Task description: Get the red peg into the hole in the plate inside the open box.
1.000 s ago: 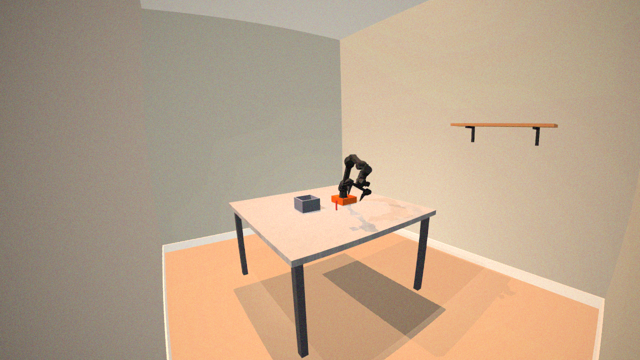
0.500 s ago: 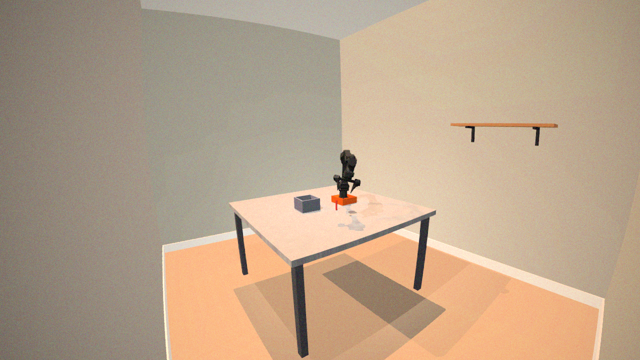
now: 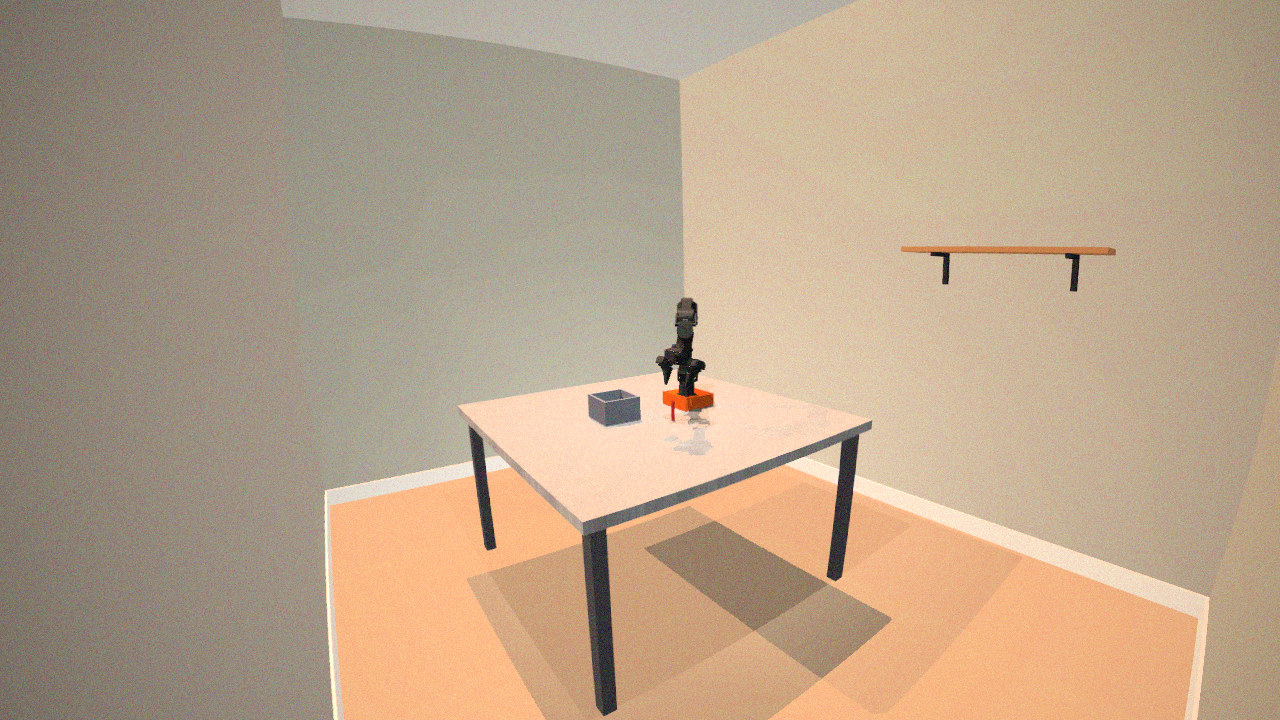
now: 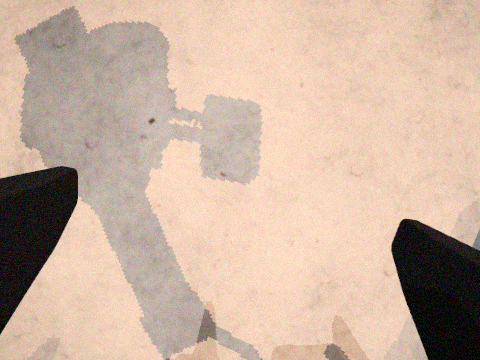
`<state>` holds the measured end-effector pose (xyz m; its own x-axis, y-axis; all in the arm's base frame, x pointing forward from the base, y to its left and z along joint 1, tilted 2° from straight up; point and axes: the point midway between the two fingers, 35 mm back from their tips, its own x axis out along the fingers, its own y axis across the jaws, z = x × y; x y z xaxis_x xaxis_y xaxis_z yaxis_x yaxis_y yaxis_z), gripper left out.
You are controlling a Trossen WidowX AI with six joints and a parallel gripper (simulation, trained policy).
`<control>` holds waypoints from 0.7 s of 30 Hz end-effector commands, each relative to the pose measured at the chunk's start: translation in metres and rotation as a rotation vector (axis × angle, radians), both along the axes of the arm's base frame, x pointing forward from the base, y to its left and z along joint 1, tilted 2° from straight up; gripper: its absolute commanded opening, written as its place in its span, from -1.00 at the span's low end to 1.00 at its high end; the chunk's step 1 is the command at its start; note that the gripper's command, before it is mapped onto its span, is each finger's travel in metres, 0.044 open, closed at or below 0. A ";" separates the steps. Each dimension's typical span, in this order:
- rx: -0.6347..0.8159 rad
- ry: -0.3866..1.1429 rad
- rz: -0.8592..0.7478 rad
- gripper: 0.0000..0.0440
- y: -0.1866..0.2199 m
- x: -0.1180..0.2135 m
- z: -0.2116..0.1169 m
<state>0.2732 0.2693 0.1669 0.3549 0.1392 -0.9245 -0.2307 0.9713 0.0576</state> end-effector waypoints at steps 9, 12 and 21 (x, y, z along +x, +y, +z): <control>0.012 0.184 -0.387 1.00 -0.066 -0.031 -0.028; 0.006 0.222 -0.485 1.00 -0.081 -0.040 -0.035; -0.018 0.316 -0.781 1.00 -0.123 -0.068 -0.060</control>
<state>0.2157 0.1601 0.1145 0.1045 -0.0376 -0.9938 0.4433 0.8963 0.0127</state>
